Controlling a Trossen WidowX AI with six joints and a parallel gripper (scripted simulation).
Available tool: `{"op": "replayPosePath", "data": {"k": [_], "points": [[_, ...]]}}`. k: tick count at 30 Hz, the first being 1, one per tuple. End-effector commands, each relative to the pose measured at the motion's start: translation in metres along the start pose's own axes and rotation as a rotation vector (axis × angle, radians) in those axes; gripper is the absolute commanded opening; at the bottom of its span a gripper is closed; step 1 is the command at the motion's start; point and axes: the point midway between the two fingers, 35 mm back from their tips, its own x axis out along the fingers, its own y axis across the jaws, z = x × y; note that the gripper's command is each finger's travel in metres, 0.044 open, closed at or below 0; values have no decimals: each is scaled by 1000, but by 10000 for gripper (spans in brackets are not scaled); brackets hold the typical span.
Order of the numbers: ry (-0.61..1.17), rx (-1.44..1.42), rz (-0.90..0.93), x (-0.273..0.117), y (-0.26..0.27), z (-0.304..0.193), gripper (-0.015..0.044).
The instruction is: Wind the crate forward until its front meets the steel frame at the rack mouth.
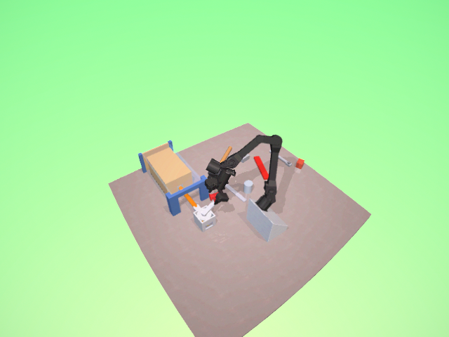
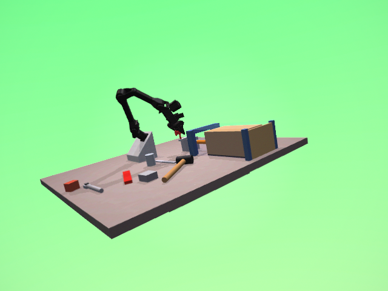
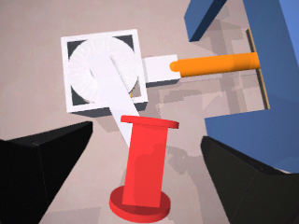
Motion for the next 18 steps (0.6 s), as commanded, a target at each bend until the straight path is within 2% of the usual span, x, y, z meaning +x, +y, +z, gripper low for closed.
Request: {"op": "replayPosePath", "data": {"k": [1, 17, 18], "points": [[10, -5, 2, 2, 1, -3, 440], [1, 0, 0, 0, 0, 0, 20], [1, 0, 0, 0, 0, 0, 13]]}}
